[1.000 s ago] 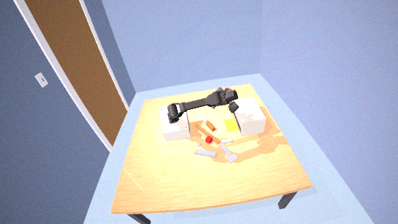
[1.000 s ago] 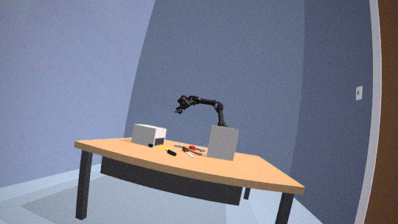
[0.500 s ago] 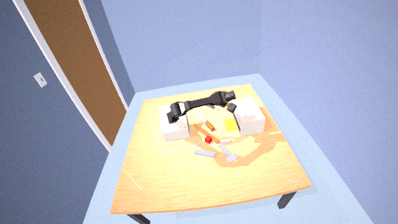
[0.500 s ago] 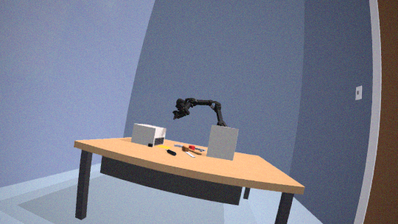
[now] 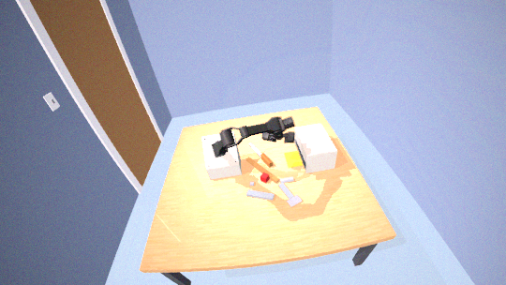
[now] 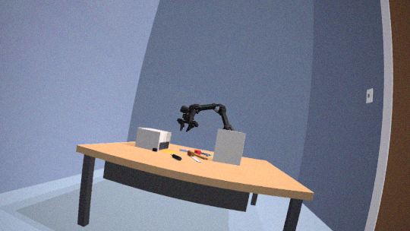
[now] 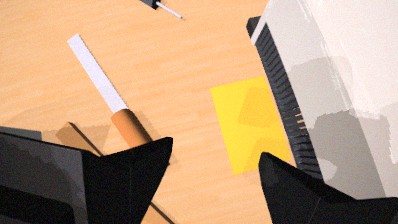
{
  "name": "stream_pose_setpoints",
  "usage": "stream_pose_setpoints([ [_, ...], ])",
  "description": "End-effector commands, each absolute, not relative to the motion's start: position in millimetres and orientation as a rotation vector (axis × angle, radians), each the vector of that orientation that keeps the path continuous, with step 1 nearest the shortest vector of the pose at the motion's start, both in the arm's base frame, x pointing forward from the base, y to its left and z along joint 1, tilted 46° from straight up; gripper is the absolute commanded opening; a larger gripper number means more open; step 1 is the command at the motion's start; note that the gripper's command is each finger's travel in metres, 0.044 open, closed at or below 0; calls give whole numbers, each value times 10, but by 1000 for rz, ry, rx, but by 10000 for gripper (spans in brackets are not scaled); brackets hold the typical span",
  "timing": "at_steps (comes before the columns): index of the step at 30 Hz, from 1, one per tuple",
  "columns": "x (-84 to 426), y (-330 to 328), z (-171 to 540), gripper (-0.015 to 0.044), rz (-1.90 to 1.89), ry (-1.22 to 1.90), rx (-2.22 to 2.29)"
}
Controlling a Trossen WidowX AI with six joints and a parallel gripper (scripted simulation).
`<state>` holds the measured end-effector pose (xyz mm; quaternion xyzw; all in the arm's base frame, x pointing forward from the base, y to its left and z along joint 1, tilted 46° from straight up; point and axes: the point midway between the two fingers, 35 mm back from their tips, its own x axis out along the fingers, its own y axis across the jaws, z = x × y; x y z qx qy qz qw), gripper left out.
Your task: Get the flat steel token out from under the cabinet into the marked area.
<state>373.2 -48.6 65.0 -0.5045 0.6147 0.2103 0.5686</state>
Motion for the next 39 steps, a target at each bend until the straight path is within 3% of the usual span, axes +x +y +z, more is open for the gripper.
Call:
stream_pose_setpoints([
  [1, 3596, -534, 470, 270, 563, 1509, -1296],
  [24, 2882, -779, -142, 270, 1051, 1801, -1864],
  [39, 2867, -1037, -407, 270, 1069, 1809, -1880],
])
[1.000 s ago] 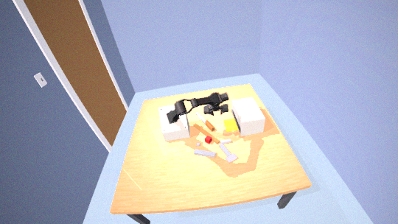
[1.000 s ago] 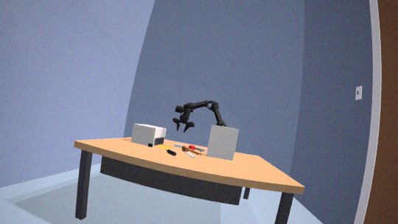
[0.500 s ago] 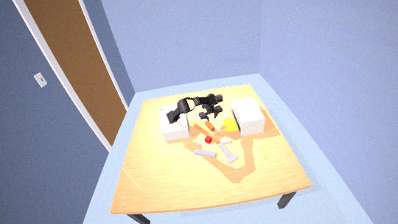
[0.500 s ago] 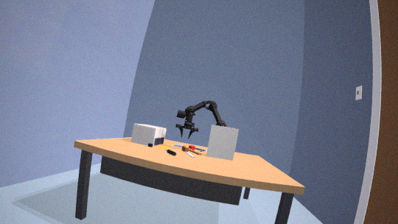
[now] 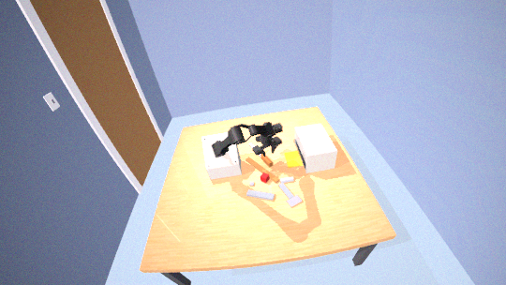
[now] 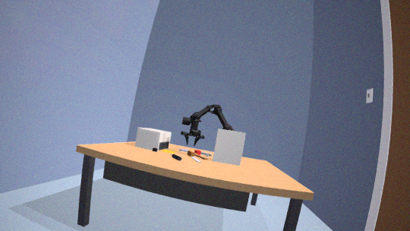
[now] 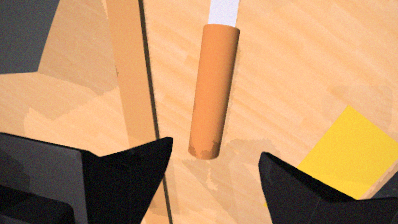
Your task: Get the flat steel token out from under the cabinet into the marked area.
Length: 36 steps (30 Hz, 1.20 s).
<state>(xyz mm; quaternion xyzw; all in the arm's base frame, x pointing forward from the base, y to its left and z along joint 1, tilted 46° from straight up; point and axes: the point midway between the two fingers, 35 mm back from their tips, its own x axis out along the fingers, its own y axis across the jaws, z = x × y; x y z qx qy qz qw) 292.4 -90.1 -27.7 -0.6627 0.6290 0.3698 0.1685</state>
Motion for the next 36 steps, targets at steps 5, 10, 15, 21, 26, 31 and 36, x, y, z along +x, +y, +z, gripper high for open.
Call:
stream_pose_setpoints([
  [5, 2859, -1068, -441, 270, 1068, 1810, -1880],
  [10, 2858, -1073, -448, 270, 1068, 1810, -1880],
  [15, 2857, -1118, -494, 270, 1069, 1809, -1880],
  [21, 2851, -1187, -565, 270, 1069, 1809, -1880],
  [26, 2844, -1246, -622, 270, 1069, 1809, -1880],
  [31, 2834, -1304, -678, 270, 1069, 1810, -1880],
  [36, 2822, -1363, -733, 270, 1069, 1811, -1881],
])
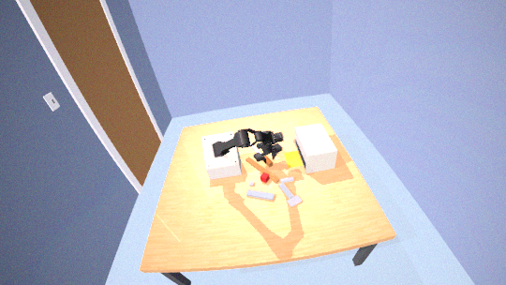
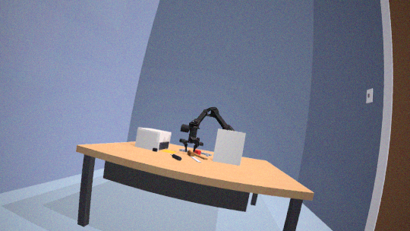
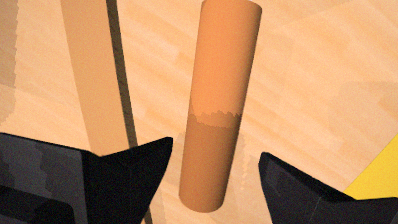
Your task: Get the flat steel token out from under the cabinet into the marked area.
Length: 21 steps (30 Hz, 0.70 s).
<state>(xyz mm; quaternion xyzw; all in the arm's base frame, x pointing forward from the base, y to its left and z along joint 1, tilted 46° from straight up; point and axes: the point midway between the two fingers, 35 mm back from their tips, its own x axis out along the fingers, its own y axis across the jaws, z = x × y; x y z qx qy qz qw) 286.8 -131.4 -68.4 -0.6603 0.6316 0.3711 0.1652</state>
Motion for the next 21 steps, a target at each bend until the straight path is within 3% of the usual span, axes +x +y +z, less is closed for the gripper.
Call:
stream_pose_setpoints([
  [1, 2819, -1374, -744, 270, 1069, 1811, -1881],
  [10, 2806, -1426, -791, 270, 1068, 1812, -1881],
  [14, 2835, -1409, -773, 165, 1060, 1804, -1879],
  [21, 2835, -1409, -773, 118, 1060, 1804, -1879],
])
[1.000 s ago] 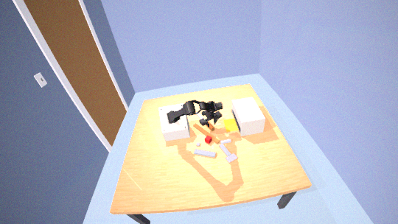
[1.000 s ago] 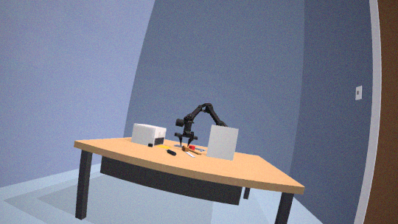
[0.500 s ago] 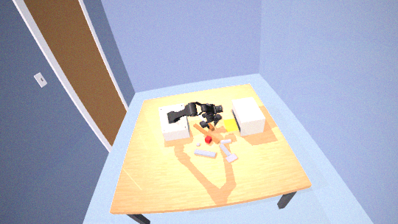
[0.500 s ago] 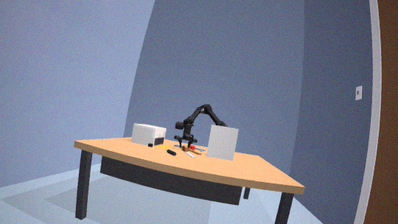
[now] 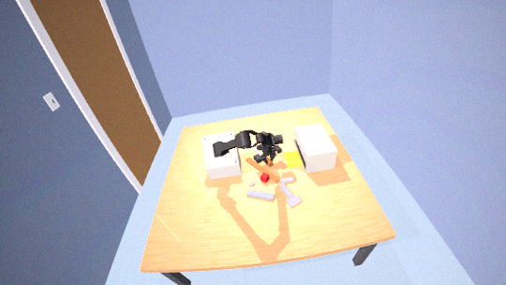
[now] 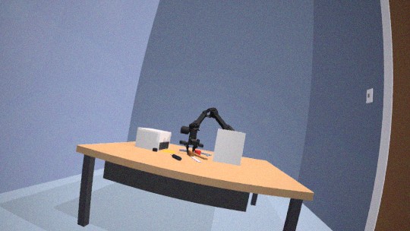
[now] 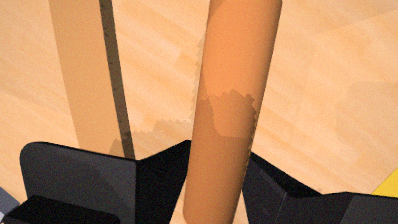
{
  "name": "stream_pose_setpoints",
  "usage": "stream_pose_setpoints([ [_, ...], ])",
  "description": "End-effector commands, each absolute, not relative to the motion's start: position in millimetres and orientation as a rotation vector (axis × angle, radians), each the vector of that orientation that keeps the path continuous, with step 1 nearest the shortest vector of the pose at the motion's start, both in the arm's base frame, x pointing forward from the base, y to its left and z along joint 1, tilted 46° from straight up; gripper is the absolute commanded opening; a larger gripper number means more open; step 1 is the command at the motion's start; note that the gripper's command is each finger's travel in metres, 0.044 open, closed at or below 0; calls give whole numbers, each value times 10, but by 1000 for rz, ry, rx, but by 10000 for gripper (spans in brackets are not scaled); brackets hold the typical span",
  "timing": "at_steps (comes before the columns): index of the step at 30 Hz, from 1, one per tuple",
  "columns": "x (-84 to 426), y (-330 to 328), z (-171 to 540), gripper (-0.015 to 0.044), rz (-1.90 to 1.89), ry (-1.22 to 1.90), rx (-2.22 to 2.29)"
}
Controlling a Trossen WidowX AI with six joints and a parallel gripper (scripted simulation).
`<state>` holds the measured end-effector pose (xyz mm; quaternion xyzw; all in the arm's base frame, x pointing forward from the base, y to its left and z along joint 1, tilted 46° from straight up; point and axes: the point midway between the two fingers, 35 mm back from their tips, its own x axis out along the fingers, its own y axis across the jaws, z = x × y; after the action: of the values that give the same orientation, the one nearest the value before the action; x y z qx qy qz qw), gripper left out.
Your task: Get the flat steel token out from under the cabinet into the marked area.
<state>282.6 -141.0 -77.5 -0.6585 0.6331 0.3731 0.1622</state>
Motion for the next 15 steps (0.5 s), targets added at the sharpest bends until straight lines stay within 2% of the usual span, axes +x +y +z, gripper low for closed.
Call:
stream_pose_setpoints([
  [1, 2835, -1409, -773, 112, 1060, 1804, -1879],
  [2, 2835, -1409, -773, 105, 1060, 1804, -1879],
  [6, 2835, -1409, -773, 0, 1060, 1804, -1879],
  [15, 2811, -1299, -647, 0, 1068, 1811, -1881],
])
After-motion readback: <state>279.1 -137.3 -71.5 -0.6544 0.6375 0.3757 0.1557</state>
